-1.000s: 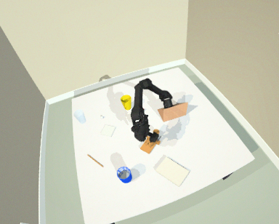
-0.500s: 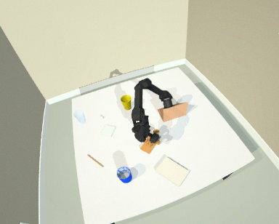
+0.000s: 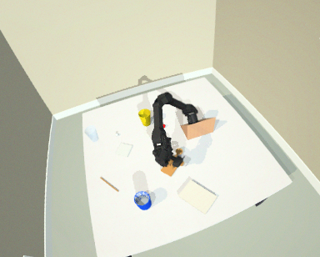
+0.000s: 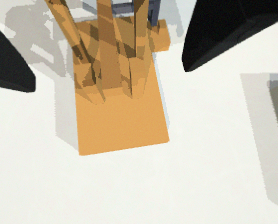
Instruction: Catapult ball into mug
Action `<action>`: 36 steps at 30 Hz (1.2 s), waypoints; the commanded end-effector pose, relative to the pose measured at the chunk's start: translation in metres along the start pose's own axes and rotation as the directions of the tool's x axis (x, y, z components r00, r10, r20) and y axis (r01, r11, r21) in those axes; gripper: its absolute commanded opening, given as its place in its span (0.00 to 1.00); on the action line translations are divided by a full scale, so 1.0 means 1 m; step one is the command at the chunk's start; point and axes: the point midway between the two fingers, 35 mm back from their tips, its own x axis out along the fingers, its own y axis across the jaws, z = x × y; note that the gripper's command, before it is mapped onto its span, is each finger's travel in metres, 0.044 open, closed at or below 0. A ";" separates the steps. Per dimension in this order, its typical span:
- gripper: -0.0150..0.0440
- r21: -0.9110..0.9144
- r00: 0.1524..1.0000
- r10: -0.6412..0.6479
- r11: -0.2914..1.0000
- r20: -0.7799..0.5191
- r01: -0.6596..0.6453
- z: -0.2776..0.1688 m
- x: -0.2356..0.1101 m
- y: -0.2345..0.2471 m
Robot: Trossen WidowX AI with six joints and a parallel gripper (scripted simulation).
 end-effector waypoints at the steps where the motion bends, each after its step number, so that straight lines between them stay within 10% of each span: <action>1: 1.00 -0.008 1.000 -0.005 1.000 -0.012 0.005 -0.002 0.011 -0.001; 30: 1.00 -0.007 1.000 -0.007 1.000 -0.013 0.007 -0.003 0.049 -0.001; 36: 0.73 0.000 1.000 -0.003 1.000 -0.007 0.003 -0.002 0.046 0.000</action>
